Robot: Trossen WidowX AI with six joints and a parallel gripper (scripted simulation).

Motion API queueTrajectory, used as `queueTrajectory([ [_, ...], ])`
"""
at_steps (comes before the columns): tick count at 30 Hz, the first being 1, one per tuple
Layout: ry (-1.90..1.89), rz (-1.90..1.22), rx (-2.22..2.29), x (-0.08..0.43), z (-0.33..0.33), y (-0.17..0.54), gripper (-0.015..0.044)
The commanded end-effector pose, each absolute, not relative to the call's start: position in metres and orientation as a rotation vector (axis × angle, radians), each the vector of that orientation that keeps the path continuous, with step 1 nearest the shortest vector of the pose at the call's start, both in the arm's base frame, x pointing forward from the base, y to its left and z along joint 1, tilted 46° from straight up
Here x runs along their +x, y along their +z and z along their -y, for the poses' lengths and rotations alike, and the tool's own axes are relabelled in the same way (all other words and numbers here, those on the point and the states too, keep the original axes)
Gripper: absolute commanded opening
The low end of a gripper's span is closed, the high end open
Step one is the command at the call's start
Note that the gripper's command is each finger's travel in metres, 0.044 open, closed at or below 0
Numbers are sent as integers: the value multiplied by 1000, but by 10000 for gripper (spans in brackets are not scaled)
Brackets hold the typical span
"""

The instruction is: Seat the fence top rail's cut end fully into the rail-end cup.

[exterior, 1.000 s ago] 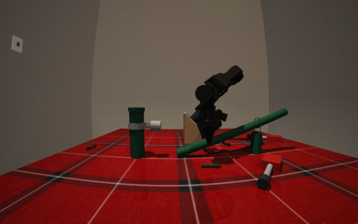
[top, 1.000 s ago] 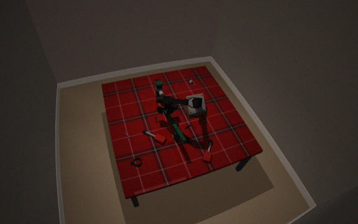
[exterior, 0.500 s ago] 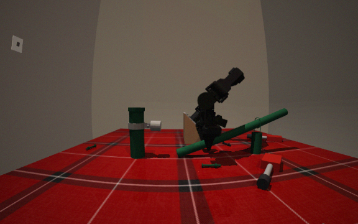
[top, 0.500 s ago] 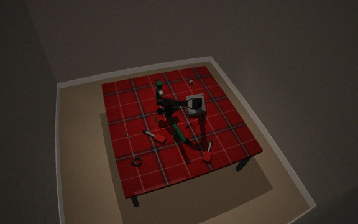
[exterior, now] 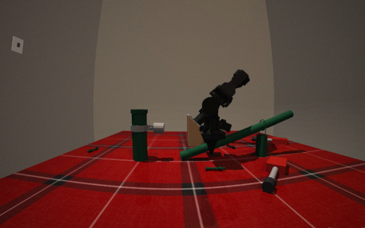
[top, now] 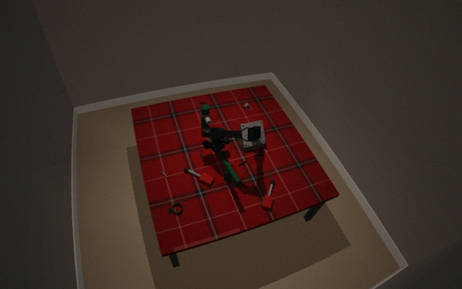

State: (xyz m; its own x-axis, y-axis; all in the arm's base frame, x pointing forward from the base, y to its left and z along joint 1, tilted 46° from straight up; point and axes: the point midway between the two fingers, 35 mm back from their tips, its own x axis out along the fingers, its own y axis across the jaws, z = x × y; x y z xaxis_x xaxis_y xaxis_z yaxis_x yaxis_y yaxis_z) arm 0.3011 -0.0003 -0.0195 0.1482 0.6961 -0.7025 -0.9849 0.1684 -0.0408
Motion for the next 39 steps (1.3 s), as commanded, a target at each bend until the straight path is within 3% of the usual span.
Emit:
queueTrajectory([
  [1, 1307, -614, -567, 301, -1, -19, 184],
  [9, 1307, -614, -567, 301, -1, -19, 130],
  [14, 1307, -614, -568, 299, 3, -17, 0],
  [29, 1234, -867, -765, 282, 83, 1, 0],
  [39, 1234, -871, -768, 282, 85, 2, 0],
])
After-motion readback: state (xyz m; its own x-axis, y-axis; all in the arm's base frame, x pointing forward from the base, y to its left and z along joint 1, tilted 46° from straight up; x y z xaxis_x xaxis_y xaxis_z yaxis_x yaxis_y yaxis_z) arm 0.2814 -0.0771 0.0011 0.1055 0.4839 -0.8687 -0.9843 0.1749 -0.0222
